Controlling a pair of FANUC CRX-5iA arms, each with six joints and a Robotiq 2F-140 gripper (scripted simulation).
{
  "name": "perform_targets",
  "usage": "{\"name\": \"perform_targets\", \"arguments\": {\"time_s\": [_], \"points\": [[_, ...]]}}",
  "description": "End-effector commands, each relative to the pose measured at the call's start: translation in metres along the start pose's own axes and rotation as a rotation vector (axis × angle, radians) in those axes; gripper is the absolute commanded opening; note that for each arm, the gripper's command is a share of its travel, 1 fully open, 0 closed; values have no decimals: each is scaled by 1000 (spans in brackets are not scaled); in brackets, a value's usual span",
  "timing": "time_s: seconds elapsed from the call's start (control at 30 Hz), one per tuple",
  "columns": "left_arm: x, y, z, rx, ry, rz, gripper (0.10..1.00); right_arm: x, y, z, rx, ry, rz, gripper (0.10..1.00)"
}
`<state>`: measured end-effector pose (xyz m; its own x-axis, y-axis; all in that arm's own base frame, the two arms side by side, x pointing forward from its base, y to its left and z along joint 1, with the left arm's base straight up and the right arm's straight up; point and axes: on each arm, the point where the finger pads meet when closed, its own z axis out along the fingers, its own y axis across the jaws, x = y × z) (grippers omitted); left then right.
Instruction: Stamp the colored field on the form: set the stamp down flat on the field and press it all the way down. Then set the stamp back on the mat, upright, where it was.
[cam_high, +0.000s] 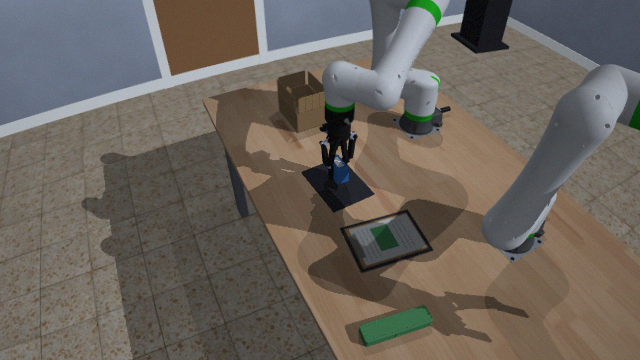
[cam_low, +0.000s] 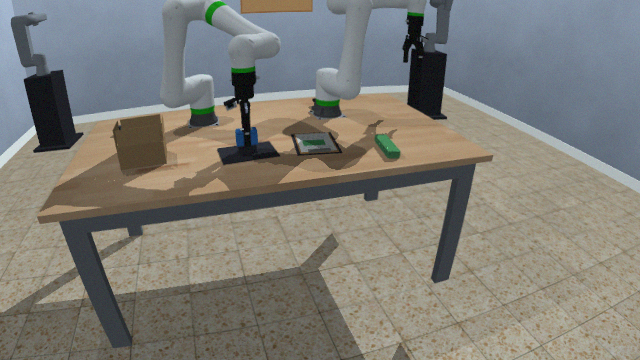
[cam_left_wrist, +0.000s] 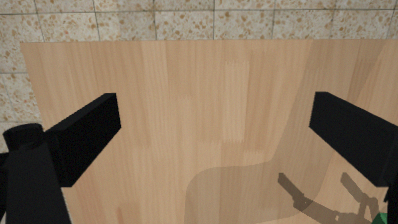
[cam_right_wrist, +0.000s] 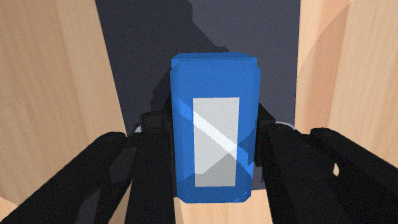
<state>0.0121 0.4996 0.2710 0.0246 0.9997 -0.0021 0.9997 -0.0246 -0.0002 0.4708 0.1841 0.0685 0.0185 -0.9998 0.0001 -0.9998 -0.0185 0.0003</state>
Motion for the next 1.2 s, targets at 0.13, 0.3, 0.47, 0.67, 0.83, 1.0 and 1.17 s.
{"name": "perform_targets", "arguments": {"time_s": [0.13,0.3,0.47,0.67,0.83,1.0,1.17], "points": [[0,0,-1,0,2,0,1000,0,0,-1,1,0,0,247],[0,0,-1,0,2,0,1000,0,0,-13,1,0,0,247],[0,0,-1,0,2,0,1000,0,0,-32,1,0,0,247],[0,0,-1,0,2,0,1000,0,0,-41,1,0,0,247],[0,0,-1,0,2,0,1000,0,0,-41,1,0,0,247],[0,0,-1,0,2,0,1000,0,0,-41,1,0,0,247],[0,0,-1,0,2,0,1000,-4,-1,-41,1,0,2,247]]}}
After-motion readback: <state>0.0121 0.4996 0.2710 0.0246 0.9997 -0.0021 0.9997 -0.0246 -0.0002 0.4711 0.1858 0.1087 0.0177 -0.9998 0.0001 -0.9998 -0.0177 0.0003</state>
